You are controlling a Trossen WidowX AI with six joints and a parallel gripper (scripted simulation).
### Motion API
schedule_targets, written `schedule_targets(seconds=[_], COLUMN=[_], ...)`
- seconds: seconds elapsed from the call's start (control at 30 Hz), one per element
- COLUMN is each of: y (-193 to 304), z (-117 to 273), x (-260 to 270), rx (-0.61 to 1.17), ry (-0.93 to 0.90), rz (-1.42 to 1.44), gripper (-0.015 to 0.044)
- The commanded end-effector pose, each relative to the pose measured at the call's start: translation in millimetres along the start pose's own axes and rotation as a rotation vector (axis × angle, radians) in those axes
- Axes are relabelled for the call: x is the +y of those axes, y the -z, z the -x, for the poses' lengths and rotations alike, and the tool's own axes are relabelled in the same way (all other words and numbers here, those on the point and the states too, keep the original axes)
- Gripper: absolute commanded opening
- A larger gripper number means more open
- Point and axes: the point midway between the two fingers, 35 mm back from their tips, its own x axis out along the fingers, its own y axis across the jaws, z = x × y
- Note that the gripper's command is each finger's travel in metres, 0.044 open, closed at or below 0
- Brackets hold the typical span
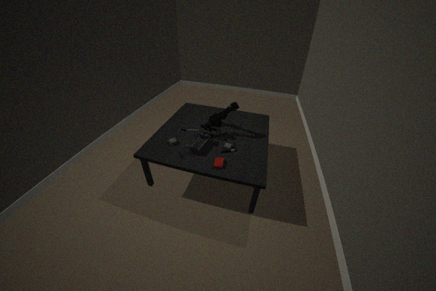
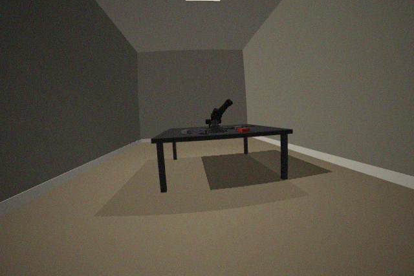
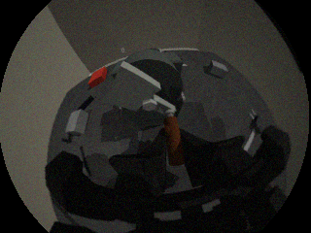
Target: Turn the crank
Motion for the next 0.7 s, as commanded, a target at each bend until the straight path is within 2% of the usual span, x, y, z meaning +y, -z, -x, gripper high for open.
schedule_targets(seconds=[0.0,0.67], y=[4.6,5.5], z=[-4.7,-6.4], x=[7.2,16.3], rx=[0.014,0.014], ry=[-0.007,-0.008], rz=[0.009,0.009], gripper=[0.0,0.0])
